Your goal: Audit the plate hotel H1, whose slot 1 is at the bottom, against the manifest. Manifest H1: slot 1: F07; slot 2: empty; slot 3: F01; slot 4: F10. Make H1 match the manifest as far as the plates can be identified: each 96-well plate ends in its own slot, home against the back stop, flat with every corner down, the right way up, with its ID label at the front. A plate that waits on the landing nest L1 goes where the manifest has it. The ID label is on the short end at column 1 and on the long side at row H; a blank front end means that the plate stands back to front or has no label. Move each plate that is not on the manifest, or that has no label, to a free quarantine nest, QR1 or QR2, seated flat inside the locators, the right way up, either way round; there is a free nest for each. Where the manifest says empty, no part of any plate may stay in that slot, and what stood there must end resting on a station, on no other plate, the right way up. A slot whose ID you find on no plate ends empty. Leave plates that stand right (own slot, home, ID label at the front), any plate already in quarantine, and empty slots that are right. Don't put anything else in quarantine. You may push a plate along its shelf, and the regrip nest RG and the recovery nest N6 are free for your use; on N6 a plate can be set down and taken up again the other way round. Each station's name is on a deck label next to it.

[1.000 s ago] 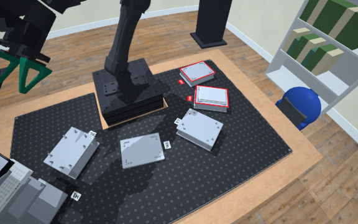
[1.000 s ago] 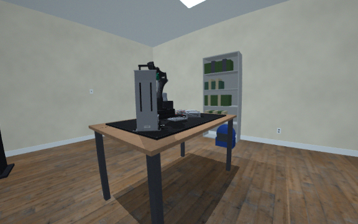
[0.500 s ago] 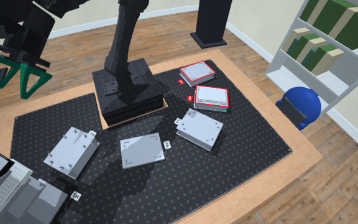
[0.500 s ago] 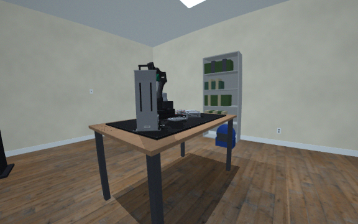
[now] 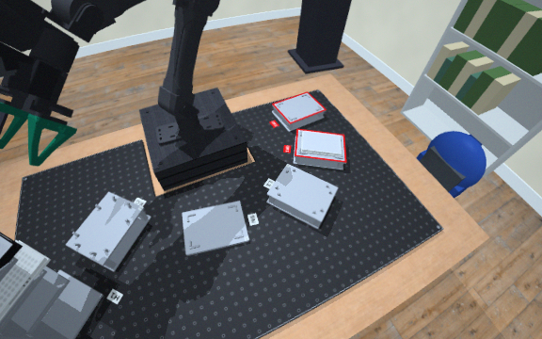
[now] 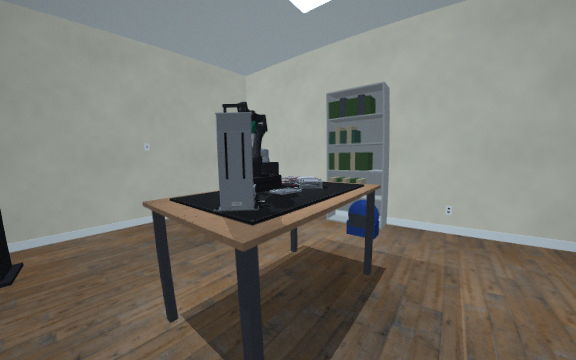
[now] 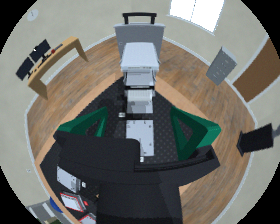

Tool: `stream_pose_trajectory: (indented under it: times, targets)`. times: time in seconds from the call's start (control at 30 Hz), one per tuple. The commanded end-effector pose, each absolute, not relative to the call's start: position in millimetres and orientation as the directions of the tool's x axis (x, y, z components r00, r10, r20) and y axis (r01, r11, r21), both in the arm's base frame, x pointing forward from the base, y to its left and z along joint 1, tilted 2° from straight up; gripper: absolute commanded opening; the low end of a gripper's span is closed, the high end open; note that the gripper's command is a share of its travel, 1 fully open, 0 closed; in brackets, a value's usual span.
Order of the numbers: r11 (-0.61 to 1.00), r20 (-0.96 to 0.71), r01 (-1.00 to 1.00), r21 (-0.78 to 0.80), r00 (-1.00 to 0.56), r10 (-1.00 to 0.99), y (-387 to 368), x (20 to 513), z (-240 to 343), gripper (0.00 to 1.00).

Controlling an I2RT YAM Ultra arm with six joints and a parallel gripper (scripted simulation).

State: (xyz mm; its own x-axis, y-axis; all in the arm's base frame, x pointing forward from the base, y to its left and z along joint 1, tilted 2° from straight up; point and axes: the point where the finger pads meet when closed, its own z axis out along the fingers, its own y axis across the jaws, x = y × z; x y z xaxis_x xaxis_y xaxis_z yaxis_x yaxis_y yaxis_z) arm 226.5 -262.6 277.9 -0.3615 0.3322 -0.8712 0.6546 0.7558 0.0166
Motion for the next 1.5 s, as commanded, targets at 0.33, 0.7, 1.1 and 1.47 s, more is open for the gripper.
stream_pose_trajectory:
  times: [0.33, 0.7, 1.1, 1.47]
  targets:
    - [0.753, -0.892, 0.658, 0.007, -0.336, 0.302, -275.3, 238.7, 279.9, 1.0]
    - [0.753, -0.892, 0.658, 0.007, -0.336, 0.302, -283.2, 248.0, 271.3, 1.0]
    - [0.753, -0.892, 0.658, 0.008, -0.335, 0.302, -292.9, 259.4, 260.8, 1.0]
    - [0.753, -0.893, 0.658, 0.008, -0.335, 0.302, -298.6, 266.1, 254.6, 1.0]
